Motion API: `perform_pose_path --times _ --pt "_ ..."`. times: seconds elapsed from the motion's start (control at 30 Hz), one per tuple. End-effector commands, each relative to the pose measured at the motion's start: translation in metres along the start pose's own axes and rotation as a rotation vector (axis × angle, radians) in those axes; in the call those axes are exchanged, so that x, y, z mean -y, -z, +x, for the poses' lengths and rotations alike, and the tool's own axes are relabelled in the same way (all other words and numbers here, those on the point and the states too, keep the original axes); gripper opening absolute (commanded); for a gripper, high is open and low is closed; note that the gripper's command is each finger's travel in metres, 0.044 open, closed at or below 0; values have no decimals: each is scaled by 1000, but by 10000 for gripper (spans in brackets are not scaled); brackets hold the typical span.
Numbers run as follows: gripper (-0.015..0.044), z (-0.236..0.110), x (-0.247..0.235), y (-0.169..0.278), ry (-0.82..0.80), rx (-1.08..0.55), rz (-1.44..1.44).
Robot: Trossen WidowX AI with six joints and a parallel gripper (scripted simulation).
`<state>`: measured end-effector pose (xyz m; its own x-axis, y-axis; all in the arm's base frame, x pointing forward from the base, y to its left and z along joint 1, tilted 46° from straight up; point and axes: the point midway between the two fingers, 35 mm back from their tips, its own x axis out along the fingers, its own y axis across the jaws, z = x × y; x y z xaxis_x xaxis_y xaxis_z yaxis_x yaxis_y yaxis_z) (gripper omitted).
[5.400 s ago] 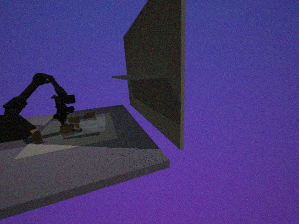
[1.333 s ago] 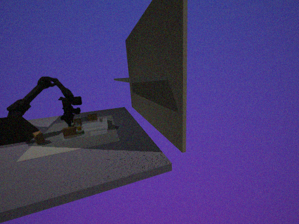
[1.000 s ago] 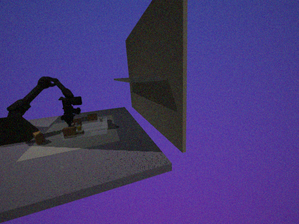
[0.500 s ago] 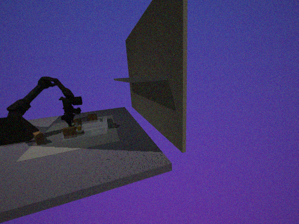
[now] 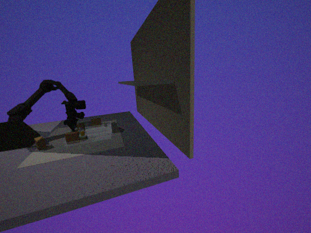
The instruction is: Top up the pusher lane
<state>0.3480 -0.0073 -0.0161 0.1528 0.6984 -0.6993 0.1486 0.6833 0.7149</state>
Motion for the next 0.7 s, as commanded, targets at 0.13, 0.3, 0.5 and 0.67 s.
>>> perform_pose_path --times 0.13,0.3,0.5,0.67 --pt "0 -3 -3 -11 -3 26 -21" --pt "0 -2 -3 -11 -3 26 -21" --pt "0 0 -3 -11 -3 26 -21" --pt "0 1 -3 -12 -3 26 -21"
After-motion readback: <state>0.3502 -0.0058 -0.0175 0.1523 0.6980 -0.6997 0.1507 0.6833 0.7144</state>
